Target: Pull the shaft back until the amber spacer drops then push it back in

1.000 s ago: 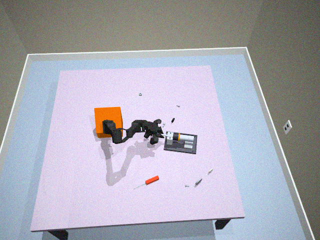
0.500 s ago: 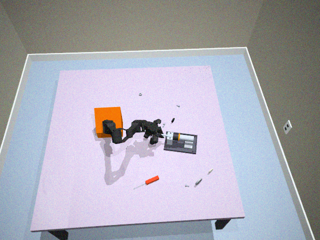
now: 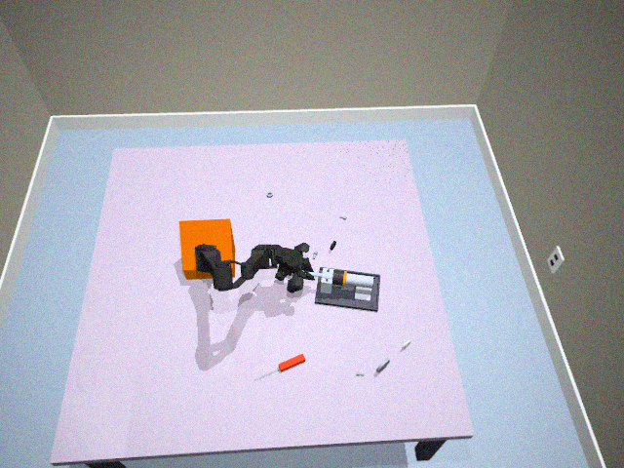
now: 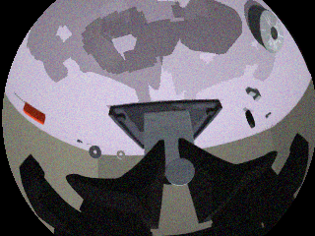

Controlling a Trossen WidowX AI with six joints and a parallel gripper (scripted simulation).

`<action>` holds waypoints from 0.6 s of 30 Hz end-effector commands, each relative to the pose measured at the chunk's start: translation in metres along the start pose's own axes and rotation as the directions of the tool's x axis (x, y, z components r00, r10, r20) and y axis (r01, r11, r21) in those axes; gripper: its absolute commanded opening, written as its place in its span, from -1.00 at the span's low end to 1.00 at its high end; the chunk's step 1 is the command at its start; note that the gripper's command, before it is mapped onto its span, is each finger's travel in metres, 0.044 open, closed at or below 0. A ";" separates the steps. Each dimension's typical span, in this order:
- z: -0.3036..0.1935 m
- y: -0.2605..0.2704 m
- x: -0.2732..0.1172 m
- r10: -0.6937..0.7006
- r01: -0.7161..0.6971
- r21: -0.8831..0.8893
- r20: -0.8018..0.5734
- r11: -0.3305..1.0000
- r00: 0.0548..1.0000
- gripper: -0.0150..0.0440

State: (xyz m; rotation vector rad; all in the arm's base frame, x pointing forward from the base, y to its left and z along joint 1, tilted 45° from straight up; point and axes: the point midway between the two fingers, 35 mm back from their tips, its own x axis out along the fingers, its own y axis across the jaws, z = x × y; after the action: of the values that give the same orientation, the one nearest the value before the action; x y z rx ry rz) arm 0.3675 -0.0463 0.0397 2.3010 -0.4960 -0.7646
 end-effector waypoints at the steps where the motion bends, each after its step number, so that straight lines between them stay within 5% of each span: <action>1: 0.001 0.000 -0.001 0.002 -0.002 0.004 0.001 1.000 1.000 -0.49; 18: 0.002 0.000 -0.002 0.002 -0.002 0.004 0.001 1.000 1.000 -0.49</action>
State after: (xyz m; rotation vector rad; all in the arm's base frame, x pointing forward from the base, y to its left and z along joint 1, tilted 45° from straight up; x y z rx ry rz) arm 0.3656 -0.0462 0.0394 2.3008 -0.4958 -0.7648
